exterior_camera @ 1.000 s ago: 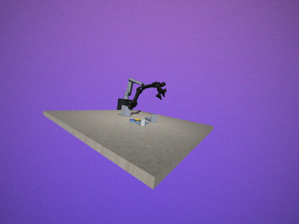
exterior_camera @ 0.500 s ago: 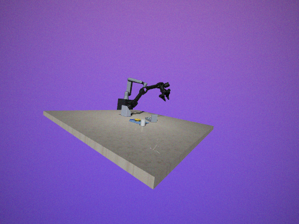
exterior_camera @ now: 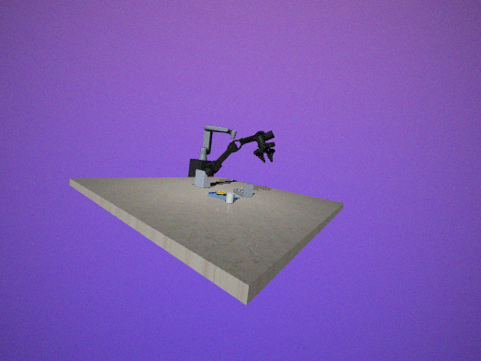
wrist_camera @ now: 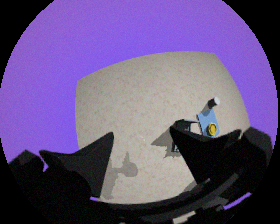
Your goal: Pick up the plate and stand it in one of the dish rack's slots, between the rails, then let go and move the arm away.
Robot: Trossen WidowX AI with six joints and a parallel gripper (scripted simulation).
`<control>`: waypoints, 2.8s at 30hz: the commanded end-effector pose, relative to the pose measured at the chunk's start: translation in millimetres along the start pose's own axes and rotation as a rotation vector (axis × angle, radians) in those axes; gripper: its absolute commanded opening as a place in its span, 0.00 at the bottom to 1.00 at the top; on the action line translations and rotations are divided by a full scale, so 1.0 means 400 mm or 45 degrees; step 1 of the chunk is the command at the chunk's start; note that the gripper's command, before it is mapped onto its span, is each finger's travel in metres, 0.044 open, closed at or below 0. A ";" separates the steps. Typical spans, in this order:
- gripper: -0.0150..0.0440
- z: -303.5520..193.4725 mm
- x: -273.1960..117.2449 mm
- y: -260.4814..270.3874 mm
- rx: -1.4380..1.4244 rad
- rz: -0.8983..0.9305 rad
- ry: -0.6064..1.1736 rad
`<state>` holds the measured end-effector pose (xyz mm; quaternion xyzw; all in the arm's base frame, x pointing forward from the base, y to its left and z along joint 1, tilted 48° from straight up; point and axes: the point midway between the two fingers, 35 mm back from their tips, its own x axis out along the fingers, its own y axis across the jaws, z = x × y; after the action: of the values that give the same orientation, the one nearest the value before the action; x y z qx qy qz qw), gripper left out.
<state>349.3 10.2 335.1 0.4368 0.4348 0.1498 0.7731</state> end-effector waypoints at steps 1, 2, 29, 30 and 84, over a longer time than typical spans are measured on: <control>0.93 0.040 0.009 -0.119 0.036 -0.117 0.002; 0.93 0.047 0.009 -0.148 0.043 -0.143 0.004; 0.93 -0.093 -0.017 -0.890 -0.239 -0.099 0.652; 0.93 -0.095 -0.018 -0.894 -0.242 -0.093 0.656; 0.93 -0.295 0.356 -0.947 -0.242 -0.086 0.654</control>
<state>280.6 -60.2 -72.4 0.2919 0.6148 0.2686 0.6816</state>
